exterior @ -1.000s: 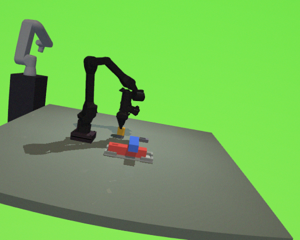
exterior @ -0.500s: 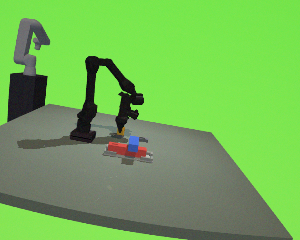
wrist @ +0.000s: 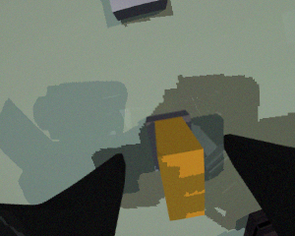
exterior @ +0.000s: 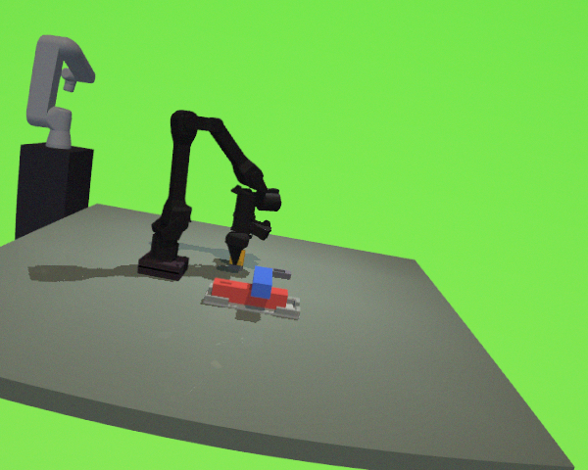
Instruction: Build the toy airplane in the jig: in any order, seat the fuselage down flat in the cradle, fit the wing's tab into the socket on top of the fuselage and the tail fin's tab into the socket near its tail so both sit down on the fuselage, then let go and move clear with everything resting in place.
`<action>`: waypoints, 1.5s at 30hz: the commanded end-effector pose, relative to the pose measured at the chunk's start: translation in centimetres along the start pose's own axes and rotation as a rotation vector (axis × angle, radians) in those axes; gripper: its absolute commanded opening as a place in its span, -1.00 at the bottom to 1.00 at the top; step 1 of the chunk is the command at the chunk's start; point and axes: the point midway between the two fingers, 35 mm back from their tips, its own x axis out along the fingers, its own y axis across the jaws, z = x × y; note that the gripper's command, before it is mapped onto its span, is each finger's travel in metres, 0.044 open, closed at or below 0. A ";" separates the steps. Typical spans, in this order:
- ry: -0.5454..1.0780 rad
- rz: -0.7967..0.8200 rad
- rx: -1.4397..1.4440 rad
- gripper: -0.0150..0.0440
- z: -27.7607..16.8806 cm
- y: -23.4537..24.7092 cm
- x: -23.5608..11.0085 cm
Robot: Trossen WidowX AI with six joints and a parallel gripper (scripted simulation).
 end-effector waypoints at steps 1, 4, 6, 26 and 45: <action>-0.001 0.002 0.003 0.38 0.0 0.0 0.0; -0.001 0.002 0.003 0.11 0.0 0.0 0.0; -0.001 0.002 0.003 -0.07 0.0 0.0 0.0; -0.066 0.075 0.002 -0.49 1.3 1.4 -1.7; -0.038 0.042 0.003 -0.49 1.4 1.2 -6.7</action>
